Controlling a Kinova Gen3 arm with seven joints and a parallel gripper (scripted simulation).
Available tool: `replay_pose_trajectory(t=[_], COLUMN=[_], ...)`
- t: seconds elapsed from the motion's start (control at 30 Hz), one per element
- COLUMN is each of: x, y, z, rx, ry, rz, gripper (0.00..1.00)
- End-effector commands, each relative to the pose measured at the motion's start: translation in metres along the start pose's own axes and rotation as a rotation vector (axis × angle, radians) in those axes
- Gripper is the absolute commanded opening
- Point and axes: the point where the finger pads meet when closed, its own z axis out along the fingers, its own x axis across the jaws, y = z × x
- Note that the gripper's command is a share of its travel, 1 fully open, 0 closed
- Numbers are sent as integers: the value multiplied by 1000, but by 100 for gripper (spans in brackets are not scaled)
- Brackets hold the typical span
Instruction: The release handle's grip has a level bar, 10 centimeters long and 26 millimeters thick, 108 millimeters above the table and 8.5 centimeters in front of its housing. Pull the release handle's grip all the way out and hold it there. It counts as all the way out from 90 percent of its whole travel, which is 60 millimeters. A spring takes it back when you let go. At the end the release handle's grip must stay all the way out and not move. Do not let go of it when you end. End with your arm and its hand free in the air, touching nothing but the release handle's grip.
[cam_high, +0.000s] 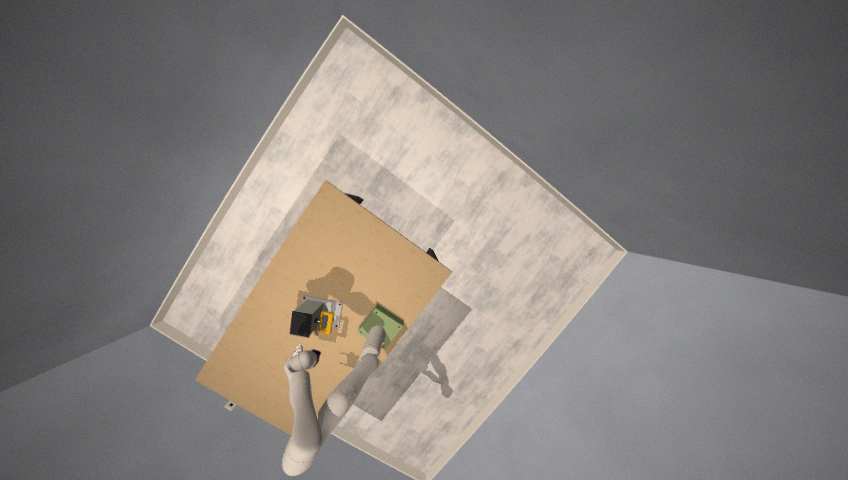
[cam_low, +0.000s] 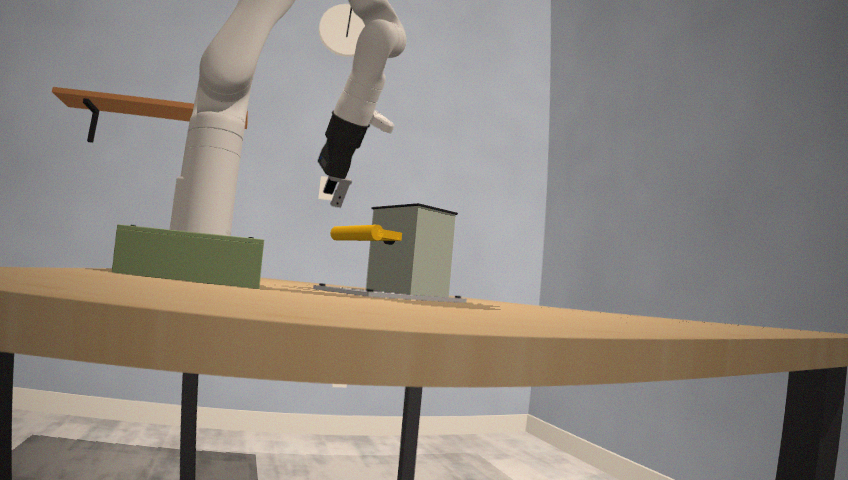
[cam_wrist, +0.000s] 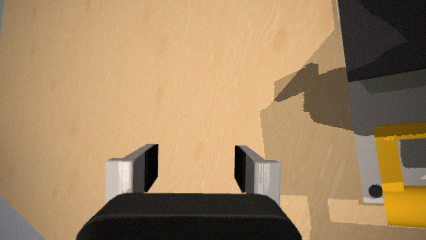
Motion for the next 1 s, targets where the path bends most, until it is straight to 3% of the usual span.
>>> replay_pose_trajectory(t=[0.0, 0.2, 0.27, 0.67, 0.97], x=[7, 32, 32, 90, 117], y=[2, 13, 13, 22, 20], z=[-5, -15, -15, -49, -69], rx=[-10, -81, -81, -294, -417], ry=[46, 149, 149, 342, 412], rz=[-172, -530, -530, -1231, -1510], gripper=[100, 100, 100, 100, 100])
